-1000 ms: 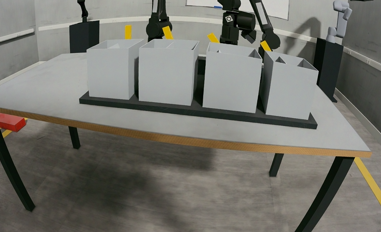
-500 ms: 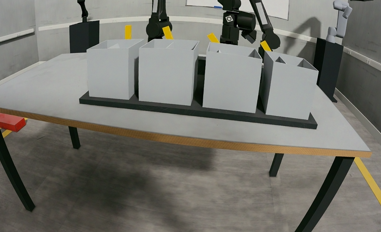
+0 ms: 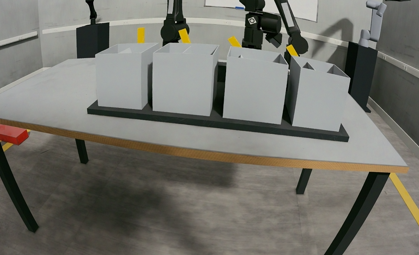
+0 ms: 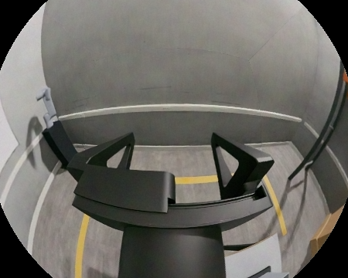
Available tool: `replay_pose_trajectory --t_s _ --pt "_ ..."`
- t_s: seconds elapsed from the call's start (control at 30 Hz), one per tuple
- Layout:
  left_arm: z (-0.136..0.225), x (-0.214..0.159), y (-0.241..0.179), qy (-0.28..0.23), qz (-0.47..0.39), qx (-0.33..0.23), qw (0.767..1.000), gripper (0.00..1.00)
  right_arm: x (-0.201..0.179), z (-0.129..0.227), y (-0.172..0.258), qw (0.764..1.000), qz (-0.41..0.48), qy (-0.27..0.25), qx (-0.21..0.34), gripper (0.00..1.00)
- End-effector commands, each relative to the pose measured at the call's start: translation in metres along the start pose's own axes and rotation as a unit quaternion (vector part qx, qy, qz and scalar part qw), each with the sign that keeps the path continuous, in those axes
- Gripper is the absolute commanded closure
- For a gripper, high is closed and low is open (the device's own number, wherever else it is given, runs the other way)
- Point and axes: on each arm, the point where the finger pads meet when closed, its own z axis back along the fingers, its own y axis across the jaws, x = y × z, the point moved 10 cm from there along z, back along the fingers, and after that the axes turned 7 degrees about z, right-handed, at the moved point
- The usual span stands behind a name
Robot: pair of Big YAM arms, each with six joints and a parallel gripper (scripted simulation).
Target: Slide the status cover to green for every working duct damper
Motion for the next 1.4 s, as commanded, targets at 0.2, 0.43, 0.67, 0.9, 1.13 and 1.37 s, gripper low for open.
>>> replay_pose_trajectory --t_s 0.2,0.43,0.67,0.9,1.13,1.37 --pt "0.004 0.014 0.002 -0.025 0.004 0.001 1.000 0.00 0.025 0.015 -0.009 1.000 -0.002 -0.023 -0.014 1.00" --pt "0.004 0.014 0.002 -0.025 0.004 0.001 1.000 0.00 0.025 0.015 -0.009 1.000 -0.002 -0.023 -0.014 1.00" --pt "0.004 0.014 0.002 -0.025 0.004 0.001 1.000 0.00 0.025 0.015 -0.009 1.000 -0.002 -0.023 -0.014 1.00" --pt "0.004 0.014 0.002 -0.025 0.004 0.001 1.000 0.00 0.024 0.015 -0.009 1.000 -0.002 -0.023 -0.014 1.00" --pt "0.004 0.014 0.002 -0.025 0.004 0.001 1.000 0.00 0.017 0.025 -0.013 0.999 -0.006 -0.036 -0.022 1.00" --pt "0.004 0.014 0.002 -0.025 0.004 0.001 1.000 0.00 0.005 0.015 -0.009 1.000 -0.006 -0.024 -0.015 1.00"
